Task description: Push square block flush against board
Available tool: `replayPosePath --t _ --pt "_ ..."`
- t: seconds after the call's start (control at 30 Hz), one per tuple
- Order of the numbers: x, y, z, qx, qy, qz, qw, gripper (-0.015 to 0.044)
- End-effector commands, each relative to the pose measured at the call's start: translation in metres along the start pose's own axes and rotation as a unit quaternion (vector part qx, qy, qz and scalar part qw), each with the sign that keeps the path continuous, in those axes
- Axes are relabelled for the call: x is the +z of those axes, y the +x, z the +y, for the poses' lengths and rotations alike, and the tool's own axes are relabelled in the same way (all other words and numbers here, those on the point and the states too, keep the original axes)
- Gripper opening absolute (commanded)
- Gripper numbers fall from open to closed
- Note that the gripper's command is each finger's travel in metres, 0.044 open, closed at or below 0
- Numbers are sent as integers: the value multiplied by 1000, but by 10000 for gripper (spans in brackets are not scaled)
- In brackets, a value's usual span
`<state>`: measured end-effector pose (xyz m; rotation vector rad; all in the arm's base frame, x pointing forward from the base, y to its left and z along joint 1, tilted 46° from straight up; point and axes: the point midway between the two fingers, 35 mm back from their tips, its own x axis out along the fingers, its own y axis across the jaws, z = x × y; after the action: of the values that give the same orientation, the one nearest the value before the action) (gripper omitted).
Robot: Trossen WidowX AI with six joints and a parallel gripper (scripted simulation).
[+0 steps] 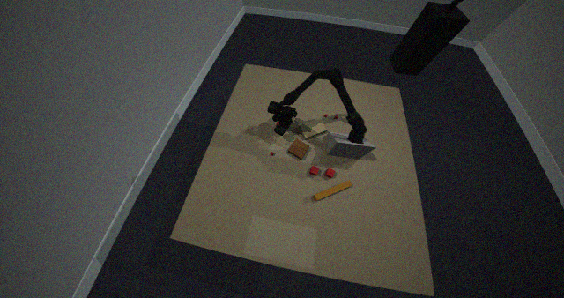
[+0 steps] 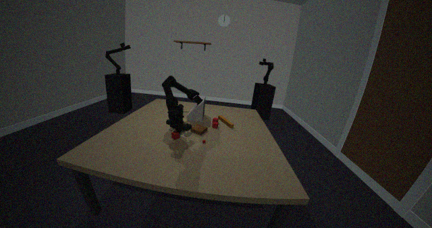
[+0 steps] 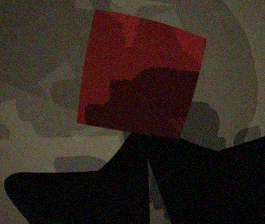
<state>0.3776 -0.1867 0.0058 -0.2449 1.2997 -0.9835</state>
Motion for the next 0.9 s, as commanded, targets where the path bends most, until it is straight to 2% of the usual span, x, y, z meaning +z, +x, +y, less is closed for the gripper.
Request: replayPosePath --t 0.0,0.87 --pt "8 -1 0 2 0 -3 1000 0" --pt "22 -1 -2 2 0 -3 1000 0"
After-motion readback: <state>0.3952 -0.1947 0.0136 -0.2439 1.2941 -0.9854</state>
